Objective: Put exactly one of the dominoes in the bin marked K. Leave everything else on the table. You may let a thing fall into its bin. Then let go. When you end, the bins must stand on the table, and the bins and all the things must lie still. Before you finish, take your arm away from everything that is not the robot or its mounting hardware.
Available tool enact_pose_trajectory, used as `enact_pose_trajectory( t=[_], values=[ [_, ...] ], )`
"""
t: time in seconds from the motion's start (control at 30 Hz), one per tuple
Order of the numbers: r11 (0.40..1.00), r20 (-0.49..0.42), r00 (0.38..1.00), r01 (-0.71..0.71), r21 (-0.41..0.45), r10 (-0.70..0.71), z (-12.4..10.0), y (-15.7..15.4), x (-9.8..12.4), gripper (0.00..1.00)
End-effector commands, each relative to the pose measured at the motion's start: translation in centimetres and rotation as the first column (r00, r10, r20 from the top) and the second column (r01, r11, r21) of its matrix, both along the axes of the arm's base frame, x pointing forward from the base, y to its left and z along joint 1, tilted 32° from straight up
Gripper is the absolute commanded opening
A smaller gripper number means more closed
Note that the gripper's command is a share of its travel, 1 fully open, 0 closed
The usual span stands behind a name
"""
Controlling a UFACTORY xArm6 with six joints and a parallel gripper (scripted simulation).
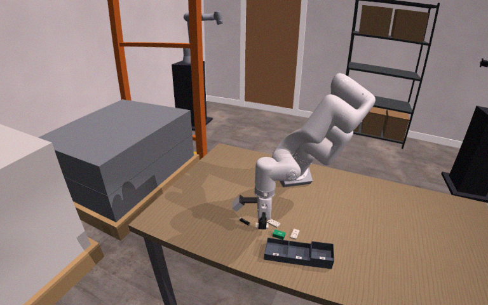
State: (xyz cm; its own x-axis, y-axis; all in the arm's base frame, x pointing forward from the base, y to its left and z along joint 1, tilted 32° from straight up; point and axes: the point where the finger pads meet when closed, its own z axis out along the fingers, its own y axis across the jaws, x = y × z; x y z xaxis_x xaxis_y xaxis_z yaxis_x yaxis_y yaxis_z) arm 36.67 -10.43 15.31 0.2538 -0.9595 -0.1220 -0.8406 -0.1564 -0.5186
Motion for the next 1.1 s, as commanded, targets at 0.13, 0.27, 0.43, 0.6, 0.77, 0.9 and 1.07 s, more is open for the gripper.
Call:
enact_pose_trajectory(
  t=[0.13, 0.27, 0.43, 0.6, 0.77, 0.9, 1.07],
  values=[
    [1.000, 0.000, 1.000, -0.001, 0.001, 0.001, 2.3, -0.6, -1.2, 0.00],
    [1.000, 0.000, 1.000, -0.001, 0.001, 0.001, 2.5, -0.7, -1.4, 0.00],
    [1.000, 0.000, 1.000, -0.001, 0.001, 0.001, 2.5, -0.7, -1.4, 0.00],
    [1.000, 0.000, 1.000, -0.001, 0.001, 0.001, 2.5, -0.7, -1.4, 0.00],
    [1.000, 0.000, 1.000, -0.001, 0.001, 0.001, 2.9, -0.7, -1.6, 0.00],
    [1.000, 0.000, 1.000, -0.001, 0.001, 0.001, 3.1, -0.8, -1.7, 0.00],
    [1.000, 0.000, 1.000, -0.001, 0.001, 0.001, 3.5, 0.3, -1.4, 0.00]
  ],
)
